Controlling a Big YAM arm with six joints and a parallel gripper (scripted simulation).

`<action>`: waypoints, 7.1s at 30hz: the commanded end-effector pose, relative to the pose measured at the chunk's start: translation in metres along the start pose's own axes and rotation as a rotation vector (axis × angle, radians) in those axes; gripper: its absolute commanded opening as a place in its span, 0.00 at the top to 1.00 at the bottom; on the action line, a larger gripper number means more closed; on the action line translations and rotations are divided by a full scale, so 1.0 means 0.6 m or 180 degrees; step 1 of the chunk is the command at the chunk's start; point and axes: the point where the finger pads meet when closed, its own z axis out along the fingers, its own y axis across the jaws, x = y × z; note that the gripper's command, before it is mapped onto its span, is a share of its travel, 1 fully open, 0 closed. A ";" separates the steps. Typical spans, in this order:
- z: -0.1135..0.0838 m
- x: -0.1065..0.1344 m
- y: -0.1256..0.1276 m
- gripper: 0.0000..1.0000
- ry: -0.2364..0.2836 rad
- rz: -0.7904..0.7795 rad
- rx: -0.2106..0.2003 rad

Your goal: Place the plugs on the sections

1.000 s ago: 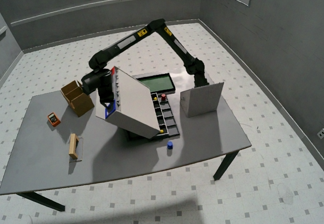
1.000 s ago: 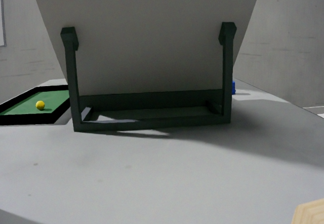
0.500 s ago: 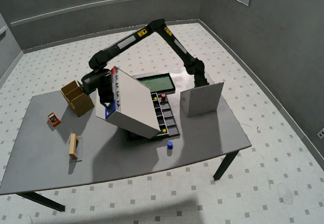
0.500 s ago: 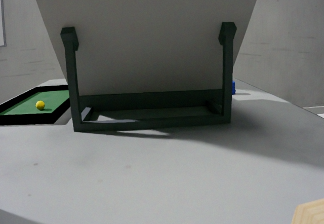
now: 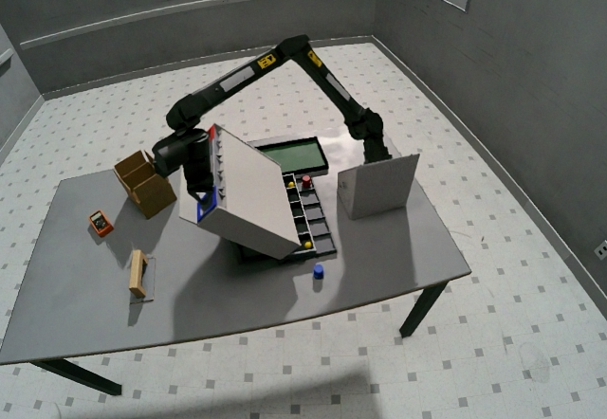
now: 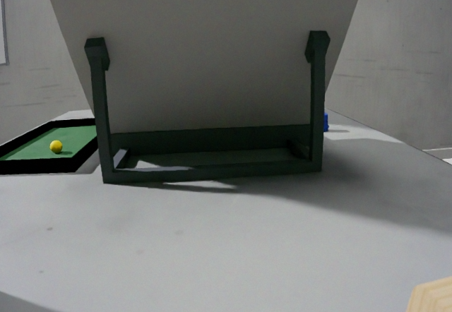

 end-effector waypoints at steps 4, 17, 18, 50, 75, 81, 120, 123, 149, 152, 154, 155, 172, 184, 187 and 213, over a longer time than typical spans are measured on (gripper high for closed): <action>-0.028 -0.021 -0.010 0.44 -0.0116 0.0094 -0.0070; -0.028 -0.021 -0.010 0.44 -0.0116 0.0094 -0.0070; -0.028 -0.021 -0.010 0.44 -0.0116 0.0094 -0.0070; -0.071 -0.021 0.018 0.44 -0.0114 0.0039 -0.0058; -0.095 0.043 0.004 0.44 -0.0130 0.0066 -0.0079; -0.101 0.095 0.004 0.44 -0.0126 0.0065 -0.0079; -0.115 0.285 -0.012 0.44 -0.0178 -0.0007 -0.0067; -0.108 0.298 -0.023 0.44 -0.0215 -0.0006 -0.0066; -0.022 0.466 -0.180 0.44 -0.0723 0.0000 -0.0054; -0.012 0.486 -0.199 0.44 -0.0784 0.0000 -0.0052; -0.007 0.497 -0.209 0.44 -0.0816 0.0001 -0.0052; -0.005 0.501 -0.213 0.44 -0.0829 0.0001 -0.0051; -0.007 0.506 -0.227 0.44 -0.0905 0.0047 -0.0081; -0.007 0.506 -0.227 0.44 -0.0905 0.0046 -0.0081; -0.007 0.506 -0.227 0.44 -0.0905 0.0046 -0.0081; -0.007 0.506 -0.227 0.44 -0.0905 0.0047 -0.0081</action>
